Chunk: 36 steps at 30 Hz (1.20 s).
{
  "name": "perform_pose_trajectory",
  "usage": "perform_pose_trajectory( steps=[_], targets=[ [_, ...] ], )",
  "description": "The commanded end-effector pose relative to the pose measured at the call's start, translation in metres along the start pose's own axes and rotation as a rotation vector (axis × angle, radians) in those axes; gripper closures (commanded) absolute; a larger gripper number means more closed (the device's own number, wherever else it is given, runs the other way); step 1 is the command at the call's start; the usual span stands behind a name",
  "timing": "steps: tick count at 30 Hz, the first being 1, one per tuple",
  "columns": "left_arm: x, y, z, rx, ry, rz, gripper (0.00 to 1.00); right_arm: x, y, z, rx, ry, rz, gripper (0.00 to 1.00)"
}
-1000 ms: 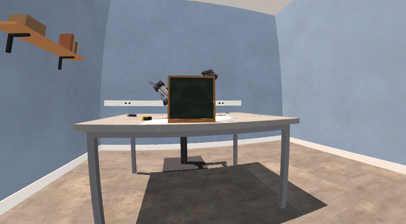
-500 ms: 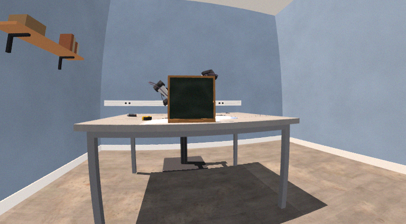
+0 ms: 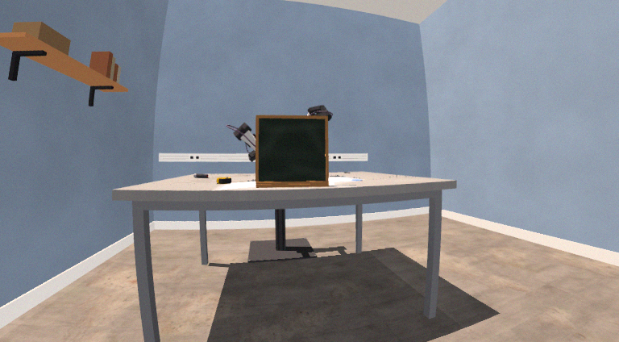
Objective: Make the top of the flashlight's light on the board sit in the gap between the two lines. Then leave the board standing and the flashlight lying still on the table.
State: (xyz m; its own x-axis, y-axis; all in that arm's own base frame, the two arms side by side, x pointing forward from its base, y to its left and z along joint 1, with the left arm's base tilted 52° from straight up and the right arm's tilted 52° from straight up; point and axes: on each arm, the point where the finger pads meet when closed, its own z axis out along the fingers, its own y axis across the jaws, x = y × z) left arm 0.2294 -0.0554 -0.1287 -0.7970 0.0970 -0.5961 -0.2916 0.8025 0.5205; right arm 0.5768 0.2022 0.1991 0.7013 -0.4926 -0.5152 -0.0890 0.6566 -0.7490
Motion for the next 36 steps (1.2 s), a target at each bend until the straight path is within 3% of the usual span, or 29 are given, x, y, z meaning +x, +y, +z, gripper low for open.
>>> perform_pose_trajectory(
  steps=[1,26,36],
  targets=[
    [-0.004,-0.008,-0.019,0.023,-0.008,-0.005,0.0,-0.001,-0.007,0.001,0.018,-0.008,-0.023,0.0],
    [-0.003,-0.009,-0.081,0.02,-0.006,-0.009,0.0,-0.001,-0.007,0.001,0.018,-0.008,-0.023,0.0],
    [0.0,-0.008,-0.08,0.008,-0.003,0.0,0.0,-0.001,-0.007,0.001,0.017,-0.008,-0.023,0.0]
  ],
)
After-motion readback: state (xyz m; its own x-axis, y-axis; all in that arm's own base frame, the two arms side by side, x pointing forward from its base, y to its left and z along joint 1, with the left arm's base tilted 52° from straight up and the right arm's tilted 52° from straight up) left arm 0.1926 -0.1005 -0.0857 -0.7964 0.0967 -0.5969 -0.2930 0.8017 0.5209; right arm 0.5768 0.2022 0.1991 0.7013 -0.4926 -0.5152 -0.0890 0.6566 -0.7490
